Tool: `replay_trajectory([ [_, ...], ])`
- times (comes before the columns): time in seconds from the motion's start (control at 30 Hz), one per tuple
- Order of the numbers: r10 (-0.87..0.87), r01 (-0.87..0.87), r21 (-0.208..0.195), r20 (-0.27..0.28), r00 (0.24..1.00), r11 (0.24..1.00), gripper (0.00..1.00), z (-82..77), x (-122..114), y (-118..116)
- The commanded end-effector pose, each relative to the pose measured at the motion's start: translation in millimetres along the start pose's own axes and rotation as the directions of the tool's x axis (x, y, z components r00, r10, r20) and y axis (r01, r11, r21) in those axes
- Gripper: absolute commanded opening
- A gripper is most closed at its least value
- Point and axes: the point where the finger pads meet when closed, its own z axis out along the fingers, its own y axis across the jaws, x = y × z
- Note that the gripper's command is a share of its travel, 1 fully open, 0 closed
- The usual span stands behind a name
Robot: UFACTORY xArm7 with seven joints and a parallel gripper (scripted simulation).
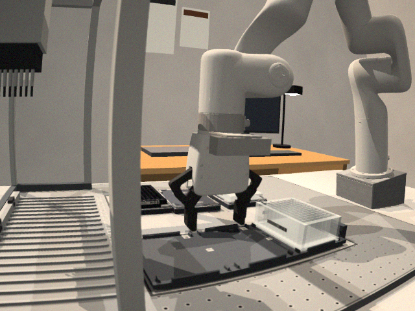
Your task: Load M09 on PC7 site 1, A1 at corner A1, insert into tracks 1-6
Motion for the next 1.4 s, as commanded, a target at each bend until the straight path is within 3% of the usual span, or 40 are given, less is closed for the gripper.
replay_trajectory([
  [0.0, 0.0, 0.0, -0.004, -0.001, 1.0, 1.0, 1.0, -1.4, 1, 2],
  [1.37, 0.0, 0.0, -0.004, -0.001, 1.0, 1.0, 1.0, -1.4, 19, 2],
])
